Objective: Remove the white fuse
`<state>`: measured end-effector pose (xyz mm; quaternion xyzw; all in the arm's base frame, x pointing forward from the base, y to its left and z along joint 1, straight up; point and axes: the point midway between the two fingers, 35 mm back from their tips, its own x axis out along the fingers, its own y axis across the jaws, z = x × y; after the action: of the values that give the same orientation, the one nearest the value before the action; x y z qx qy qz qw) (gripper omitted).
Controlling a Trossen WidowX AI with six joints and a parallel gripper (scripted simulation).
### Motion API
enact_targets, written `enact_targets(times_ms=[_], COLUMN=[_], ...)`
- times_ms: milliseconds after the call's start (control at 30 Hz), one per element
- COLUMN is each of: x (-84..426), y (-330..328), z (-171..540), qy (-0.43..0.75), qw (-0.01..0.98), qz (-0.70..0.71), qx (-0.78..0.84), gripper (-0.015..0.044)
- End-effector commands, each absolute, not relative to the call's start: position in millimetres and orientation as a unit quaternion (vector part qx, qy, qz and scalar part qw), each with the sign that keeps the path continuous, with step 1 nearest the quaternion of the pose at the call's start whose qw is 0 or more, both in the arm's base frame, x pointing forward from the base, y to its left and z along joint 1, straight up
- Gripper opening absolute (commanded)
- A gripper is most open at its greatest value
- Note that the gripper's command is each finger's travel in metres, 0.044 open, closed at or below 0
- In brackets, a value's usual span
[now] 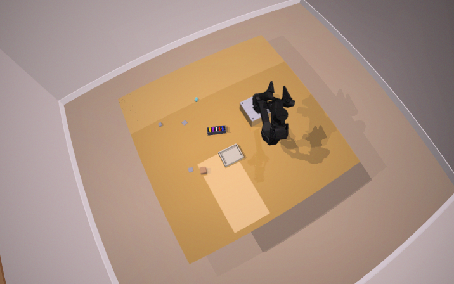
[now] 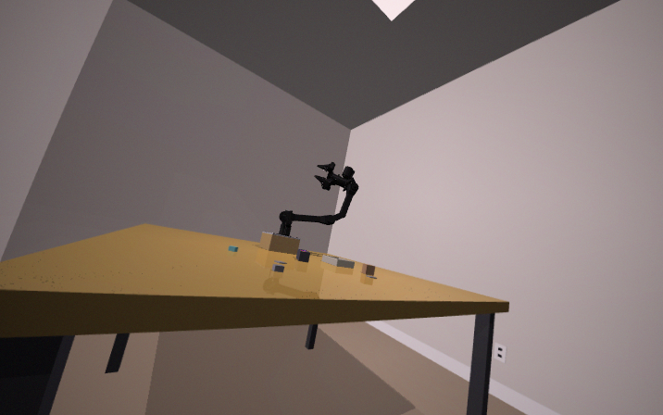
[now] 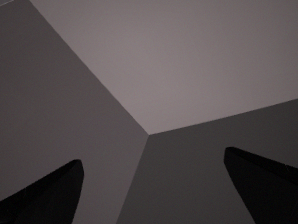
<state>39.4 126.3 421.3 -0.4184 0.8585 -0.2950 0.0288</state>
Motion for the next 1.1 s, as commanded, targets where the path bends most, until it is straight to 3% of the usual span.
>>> enact_targets(times_ms=[0,400,767,1067], x=[38,-27,34,129], y=[125,-30,-175,-220], z=[422,447,395,328], qy=[0.857,0.752,0.643,0.582], qw=[0.033,0.295,0.508,0.594], qz=[-0.295,-0.261,-0.133,-0.007], qx=[-0.421,-0.529,-0.558,-0.554], gripper=[0.0374,0.0074,0.0074,0.0074])
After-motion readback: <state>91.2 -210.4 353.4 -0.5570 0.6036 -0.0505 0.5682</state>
